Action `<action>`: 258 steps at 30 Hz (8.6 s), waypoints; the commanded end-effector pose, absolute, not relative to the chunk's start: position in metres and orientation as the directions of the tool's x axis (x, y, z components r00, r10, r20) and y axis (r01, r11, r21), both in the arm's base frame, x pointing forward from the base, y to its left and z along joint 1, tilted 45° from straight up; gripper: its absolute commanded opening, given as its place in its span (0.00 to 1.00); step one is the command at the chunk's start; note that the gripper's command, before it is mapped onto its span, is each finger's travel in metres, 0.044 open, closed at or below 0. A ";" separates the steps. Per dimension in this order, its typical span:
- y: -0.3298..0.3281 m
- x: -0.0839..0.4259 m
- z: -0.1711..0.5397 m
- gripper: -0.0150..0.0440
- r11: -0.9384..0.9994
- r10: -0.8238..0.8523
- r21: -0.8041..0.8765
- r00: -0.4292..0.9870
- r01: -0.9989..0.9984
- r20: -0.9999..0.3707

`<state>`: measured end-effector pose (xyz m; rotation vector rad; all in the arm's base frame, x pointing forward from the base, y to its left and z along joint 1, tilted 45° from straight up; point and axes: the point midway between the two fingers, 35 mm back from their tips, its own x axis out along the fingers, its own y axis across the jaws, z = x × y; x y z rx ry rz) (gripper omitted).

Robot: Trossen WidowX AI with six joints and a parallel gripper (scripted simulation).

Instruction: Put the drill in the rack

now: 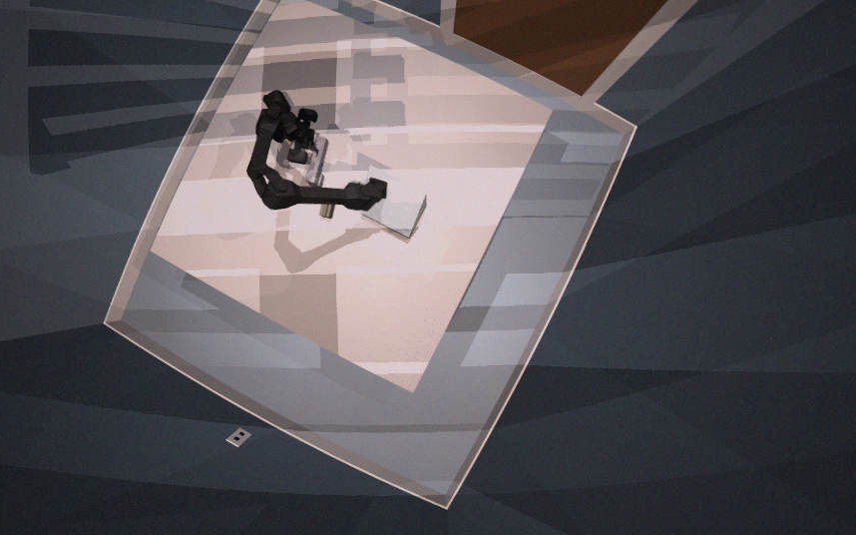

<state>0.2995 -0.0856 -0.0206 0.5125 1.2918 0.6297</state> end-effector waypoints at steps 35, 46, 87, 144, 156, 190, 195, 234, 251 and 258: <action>-0.075 0.300 -0.030 0.25 0.723 0.691 0.678 0.149 -0.136 -0.707; -0.072 0.298 -0.032 0.25 0.723 0.691 0.678 0.149 -0.136 -0.707; -0.085 0.299 -0.022 0.48 0.725 0.689 0.675 0.149 -0.135 -0.710; 0.083 0.291 0.029 1.00 0.006 0.697 -0.201 0.148 -0.980 -0.701; 0.093 0.293 0.013 1.00 0.007 0.698 -0.201 0.148 -0.980 -0.700; 0.098 0.294 0.014 0.25 0.007 0.699 -0.201 0.149 -0.979 -0.699; 0.102 0.293 0.018 0.25 0.007 0.699 -0.201 0.148 -0.980 -0.700; 0.122 0.289 0.037 0.97 0.007 0.700 -0.201 0.148 -0.980 -0.698; 0.118 0.290 0.031 1.00 0.007 0.700 -0.201 0.148 -0.980 -0.699; 0.117 0.291 0.028 1.00 0.007 0.700 -0.201 0.148 -0.980 -0.699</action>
